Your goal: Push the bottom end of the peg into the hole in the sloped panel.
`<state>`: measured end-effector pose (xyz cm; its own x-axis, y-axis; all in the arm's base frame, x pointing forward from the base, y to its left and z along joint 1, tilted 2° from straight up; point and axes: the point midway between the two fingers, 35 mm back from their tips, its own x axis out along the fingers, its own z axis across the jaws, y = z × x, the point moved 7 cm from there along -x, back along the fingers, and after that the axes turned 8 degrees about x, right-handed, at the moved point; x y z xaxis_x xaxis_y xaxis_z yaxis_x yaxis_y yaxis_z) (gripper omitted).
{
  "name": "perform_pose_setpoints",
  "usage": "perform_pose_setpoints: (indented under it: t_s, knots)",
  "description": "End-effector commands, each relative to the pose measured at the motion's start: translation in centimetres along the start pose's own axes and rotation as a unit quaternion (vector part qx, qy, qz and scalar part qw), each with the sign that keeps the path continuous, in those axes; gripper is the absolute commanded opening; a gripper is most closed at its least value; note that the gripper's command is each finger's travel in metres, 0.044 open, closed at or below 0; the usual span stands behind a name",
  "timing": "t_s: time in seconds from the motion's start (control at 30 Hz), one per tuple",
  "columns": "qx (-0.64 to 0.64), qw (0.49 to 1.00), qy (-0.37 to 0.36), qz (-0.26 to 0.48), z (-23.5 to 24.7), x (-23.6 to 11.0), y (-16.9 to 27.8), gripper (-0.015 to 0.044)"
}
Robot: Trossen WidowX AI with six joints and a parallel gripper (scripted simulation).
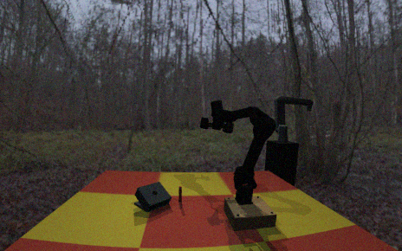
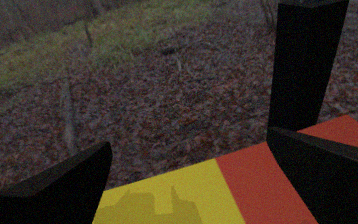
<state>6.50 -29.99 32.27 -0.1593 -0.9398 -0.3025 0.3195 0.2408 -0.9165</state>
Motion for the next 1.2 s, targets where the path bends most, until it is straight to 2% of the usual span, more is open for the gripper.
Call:
perform_pose_setpoints:
  t_s: [0.0,0.27,0.57,1.17]
  knots:
    - [-0.037,0.998,-0.021,0.045,1.4,0.4,1.8,0.0440]
    - [-0.123,0.980,-0.067,0.144,4.3,0.5,5.9,0.0440]
    - [-0.218,0.936,-0.117,0.249,7.1,-0.3,10.8,0.0440]
    - [-0.391,0.787,-0.200,0.433,10.4,-4.6,20.1,0.0440]
